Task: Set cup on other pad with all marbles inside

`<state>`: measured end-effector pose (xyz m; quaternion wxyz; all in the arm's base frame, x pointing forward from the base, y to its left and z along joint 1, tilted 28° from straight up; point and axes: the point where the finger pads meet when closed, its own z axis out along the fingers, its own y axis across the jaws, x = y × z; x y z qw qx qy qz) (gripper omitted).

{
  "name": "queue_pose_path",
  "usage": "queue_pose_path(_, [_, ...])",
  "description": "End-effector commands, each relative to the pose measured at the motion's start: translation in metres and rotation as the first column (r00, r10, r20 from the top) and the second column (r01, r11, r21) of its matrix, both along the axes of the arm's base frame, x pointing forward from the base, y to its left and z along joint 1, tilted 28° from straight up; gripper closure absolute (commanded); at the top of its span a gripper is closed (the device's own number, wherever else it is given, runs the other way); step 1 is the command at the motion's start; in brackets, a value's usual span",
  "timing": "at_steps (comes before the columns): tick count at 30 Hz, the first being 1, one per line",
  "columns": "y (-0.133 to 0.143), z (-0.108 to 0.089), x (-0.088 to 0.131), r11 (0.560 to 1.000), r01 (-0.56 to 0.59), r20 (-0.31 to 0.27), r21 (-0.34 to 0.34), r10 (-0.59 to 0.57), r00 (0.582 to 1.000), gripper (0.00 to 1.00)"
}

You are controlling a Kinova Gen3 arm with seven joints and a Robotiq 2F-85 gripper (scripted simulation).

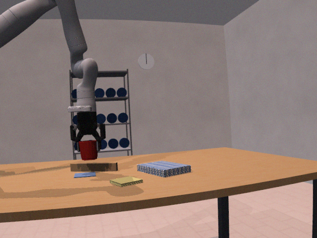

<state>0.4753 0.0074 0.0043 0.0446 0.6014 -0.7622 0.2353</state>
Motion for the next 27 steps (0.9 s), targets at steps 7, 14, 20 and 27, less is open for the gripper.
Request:
queue_pose_path(7, [0.035, -0.015, 0.006, 1.0, 0.003, -0.003, -0.002, -0.003, 1.0, 0.17])
queue_pose_path(14, [0.066, -0.028, 0.014, 1.0, 0.003, -0.003, -0.002, -0.003, 1.0, 0.17])
queue_pose_path(20, [0.082, -0.034, 0.018, 1.0, 0.004, -0.003, -0.002, -0.004, 1.0, 0.17])
queue_pose_path(27, [0.106, -0.044, 0.024, 1.0, 0.004, -0.002, -0.002, -0.004, 1.0, 0.17])
